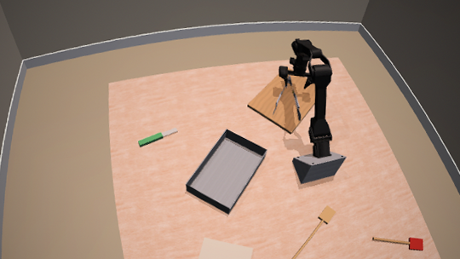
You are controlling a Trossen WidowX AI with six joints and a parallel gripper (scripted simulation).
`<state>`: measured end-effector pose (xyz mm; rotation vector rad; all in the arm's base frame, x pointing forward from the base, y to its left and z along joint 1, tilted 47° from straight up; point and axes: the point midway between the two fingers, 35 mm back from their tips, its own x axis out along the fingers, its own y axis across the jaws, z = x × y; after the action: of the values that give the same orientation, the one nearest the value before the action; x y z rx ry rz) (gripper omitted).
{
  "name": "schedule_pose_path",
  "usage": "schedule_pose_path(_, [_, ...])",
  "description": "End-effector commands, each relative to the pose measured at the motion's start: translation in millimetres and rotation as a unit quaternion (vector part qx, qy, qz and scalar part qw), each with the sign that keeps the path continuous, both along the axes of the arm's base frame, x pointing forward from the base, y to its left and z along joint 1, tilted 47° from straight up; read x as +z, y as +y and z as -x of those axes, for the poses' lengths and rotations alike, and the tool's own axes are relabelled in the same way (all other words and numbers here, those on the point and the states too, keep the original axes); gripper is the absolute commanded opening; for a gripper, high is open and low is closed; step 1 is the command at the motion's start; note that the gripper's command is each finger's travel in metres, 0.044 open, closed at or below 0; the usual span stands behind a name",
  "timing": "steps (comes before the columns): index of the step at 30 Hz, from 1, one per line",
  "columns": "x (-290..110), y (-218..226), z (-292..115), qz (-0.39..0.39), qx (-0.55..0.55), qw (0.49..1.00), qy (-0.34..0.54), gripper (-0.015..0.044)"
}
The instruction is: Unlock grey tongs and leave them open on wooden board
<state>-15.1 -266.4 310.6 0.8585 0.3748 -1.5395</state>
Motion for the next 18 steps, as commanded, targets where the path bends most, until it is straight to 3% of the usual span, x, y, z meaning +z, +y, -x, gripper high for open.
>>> schedule_pose_path(1, [1.2,11.7,25.0,-0.015,0.000,1.000,0.003,0.0440])
schedule_pose_path(10, [10.8,52.8,79.4,-0.019,-0.013,1.000,-0.011,0.0440])
schedule_pose_path(18, [29.9,91.8,111.2,0.029,-0.044,0.998,-0.022,0.0440])
